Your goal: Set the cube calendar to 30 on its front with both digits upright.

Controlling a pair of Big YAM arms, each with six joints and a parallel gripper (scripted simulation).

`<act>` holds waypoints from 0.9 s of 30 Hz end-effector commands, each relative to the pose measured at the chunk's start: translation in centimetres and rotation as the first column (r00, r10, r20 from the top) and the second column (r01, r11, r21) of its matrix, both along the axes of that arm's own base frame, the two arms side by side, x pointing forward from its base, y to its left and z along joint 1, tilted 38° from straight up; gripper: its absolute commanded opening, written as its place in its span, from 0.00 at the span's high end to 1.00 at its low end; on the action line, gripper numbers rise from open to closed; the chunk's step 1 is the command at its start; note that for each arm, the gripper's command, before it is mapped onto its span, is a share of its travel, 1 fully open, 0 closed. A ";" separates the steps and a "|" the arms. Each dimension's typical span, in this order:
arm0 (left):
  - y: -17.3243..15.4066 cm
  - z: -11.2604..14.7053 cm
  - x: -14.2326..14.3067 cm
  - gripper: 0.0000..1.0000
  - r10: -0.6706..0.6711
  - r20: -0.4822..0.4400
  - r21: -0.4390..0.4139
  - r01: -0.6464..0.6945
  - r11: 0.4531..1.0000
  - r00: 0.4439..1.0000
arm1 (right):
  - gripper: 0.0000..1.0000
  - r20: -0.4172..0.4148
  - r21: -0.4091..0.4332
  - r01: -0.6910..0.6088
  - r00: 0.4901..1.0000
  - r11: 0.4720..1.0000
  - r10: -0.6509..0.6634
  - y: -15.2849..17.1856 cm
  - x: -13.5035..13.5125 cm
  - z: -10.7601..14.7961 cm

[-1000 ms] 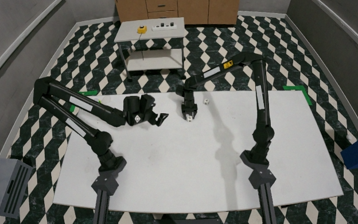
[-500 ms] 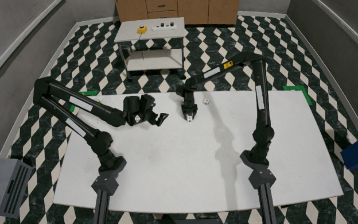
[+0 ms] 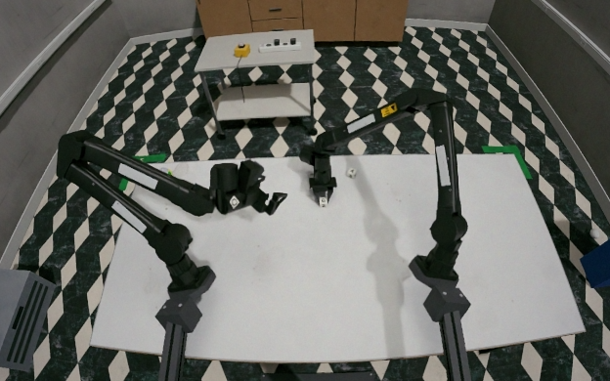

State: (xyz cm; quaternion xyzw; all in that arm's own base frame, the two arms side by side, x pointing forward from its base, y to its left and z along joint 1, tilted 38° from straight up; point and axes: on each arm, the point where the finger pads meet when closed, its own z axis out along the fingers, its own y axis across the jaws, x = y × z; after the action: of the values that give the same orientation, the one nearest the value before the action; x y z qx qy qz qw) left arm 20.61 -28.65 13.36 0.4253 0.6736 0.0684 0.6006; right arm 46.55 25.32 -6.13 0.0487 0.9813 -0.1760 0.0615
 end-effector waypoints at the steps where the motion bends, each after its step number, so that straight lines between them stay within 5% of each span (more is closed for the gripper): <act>1: -0.1 -0.1 0.1 0.00 0.007 -0.005 -0.003 -0.007 1.000 1.000 | 0.77 0.007 0.003 -0.006 1.000 1.000 0.006 0.3 0.1 0.3; 8: -0.1 -0.1 0.1 0.00 0.007 -0.005 -0.003 -0.007 1.000 1.000 | 0.79 0.007 0.003 -0.006 1.000 1.000 0.006 0.3 0.1 0.3; 9: -0.1 -0.1 0.1 0.00 0.007 -0.005 -0.003 -0.007 1.000 1.000 | 0.91 0.007 0.003 -0.006 1.000 1.000 0.006 0.3 0.1 0.3; 11: -0.1 -0.1 0.1 0.00 0.007 -0.005 -0.003 -0.007 1.000 1.000 | 0.75 0.007 0.001 -0.007 1.000 1.000 0.007 0.3 0.0 0.4; 20: -0.1 -0.1 0.1 0.00 0.007 -0.005 -0.003 -0.007 1.000 1.000 | 0.75 0.017 0.013 -0.015 1.000 1.000 0.015 3.1 -3.3 5.7; 27: -0.1 -0.1 0.1 0.00 0.007 -0.005 -0.003 -0.007 1.000 1.000 | 0.75 0.005 0.004 -0.010 1.000 1.000 0.010 1.1 -0.6 2.1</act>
State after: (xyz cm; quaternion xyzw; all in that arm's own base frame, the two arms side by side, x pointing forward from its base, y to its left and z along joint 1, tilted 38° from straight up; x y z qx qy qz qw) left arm 20.61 -28.65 13.36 0.4253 0.6736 0.0684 0.6006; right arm 44.35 27.48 -1.94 0.0398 0.9824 -0.1686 0.0705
